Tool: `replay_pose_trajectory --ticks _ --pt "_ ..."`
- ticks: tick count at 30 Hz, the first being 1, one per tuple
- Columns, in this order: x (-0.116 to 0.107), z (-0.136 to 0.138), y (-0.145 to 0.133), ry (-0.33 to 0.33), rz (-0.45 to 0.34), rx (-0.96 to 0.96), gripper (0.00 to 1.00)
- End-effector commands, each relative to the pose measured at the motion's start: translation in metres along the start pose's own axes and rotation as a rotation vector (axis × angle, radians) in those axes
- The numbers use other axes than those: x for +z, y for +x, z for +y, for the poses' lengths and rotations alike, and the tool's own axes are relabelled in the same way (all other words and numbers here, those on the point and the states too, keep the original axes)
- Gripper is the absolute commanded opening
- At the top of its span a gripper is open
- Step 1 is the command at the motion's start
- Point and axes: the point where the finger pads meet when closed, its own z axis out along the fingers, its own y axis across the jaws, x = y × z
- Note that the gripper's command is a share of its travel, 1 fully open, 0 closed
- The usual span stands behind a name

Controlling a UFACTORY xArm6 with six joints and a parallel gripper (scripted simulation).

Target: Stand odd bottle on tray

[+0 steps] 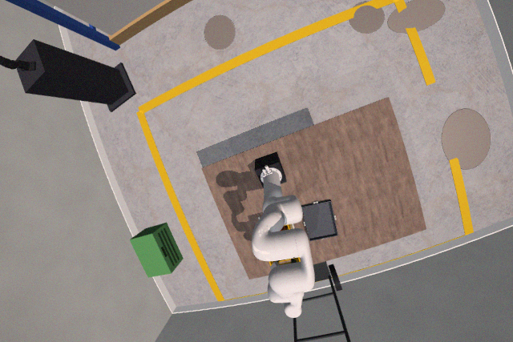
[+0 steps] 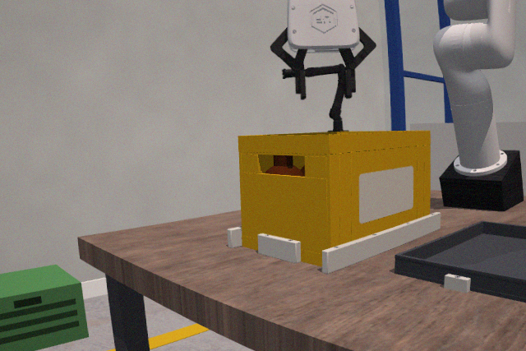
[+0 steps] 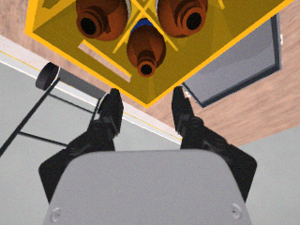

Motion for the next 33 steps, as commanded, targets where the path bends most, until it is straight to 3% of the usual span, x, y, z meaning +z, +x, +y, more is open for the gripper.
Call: replay_pose_trajectory --ticks 1,33 --pt "-0.001 -0.001 -0.001 0.003 -0.002 0.000 0.65" --pt "0.029 -0.001 -0.002 0.003 -0.002 0.000 0.65"
